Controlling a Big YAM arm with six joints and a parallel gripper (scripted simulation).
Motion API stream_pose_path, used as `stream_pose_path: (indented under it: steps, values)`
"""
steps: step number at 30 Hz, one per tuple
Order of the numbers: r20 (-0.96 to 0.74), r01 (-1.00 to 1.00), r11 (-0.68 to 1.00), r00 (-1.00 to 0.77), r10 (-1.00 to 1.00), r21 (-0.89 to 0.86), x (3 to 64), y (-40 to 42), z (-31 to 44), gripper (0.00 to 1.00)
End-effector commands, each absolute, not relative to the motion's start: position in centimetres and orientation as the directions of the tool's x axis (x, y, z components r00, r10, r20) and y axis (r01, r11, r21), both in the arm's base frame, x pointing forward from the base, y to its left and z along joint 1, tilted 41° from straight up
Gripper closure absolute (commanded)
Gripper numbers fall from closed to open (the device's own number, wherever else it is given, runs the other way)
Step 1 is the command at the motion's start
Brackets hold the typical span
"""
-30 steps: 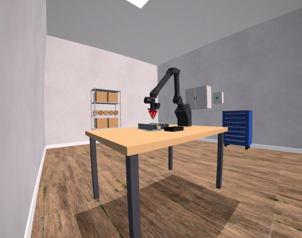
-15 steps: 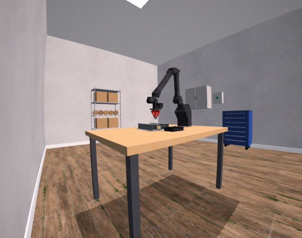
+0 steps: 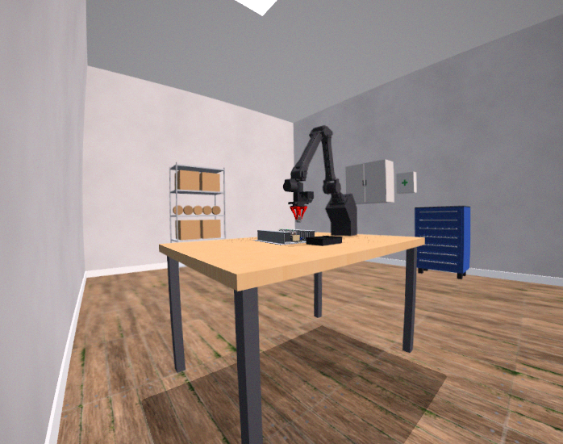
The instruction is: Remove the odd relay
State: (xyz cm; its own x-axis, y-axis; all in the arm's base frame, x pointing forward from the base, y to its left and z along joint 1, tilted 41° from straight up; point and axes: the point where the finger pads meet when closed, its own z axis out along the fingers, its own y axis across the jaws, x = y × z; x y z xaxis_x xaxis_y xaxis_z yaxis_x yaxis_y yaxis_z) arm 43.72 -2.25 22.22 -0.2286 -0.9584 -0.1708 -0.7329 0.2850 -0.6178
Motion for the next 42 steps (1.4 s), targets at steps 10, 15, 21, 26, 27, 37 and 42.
stream_pose_path:
  steps: [10, 15, 21, 26, 27, 37, 42]
  values:
    - [-0.218, -0.695, 0.310, -0.221, -0.951, -0.648, 44.6, 5.0, 24.9, 1.00]
    - [-0.215, -0.703, 0.310, -0.223, -0.951, -0.640, 44.8, 7.3, 24.7, 1.00]
    - [-0.213, -0.708, 0.310, -0.225, -0.951, -0.634, 44.9, 10.5, 24.5, 1.00]
    - [-0.213, -0.710, 0.309, -0.225, -0.951, -0.632, 45.0, 12.6, 24.5, 1.00]
    - [-0.213, -0.710, 0.309, -0.225, -0.951, -0.632, 45.0, 12.6, 24.5, 1.00]
    - [-0.215, -0.710, 0.310, -0.224, -0.951, -0.633, 44.9, 14.9, 24.6, 1.00]
    - [-0.207, -0.717, 0.308, -0.228, -0.951, -0.626, 44.6, 15.1, 23.9, 1.00]
